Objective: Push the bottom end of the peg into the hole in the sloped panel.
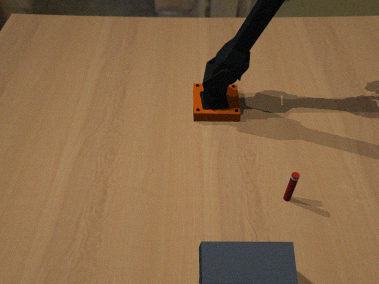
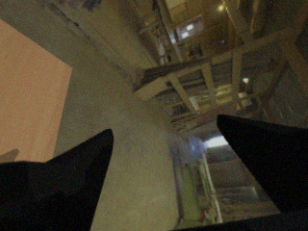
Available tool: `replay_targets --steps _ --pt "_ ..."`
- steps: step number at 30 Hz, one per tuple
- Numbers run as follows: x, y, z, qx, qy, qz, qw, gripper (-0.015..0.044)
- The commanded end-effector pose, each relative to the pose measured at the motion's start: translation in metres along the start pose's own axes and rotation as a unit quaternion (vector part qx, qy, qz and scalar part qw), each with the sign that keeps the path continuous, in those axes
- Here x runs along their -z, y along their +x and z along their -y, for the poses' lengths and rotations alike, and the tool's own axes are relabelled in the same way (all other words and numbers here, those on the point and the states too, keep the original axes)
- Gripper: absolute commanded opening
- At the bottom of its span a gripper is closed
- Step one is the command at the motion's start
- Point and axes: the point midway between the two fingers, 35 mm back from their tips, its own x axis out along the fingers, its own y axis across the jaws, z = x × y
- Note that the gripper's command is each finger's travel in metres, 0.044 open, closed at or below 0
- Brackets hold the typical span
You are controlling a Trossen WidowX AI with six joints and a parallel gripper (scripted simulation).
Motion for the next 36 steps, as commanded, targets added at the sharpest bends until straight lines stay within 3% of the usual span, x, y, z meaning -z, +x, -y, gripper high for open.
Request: replay_targets --steps 1,18,36 --pt "0.018 -0.013 -0.011 -0.008 0.079 -0.036 0.996 0.044" --pt "0.079 -0.069 -0.059 -0.004 0.36 -0.168 0.918 0.044" --pt "0.121 -0.137 -0.12 0.051 0.615 -0.288 0.732 0.044"
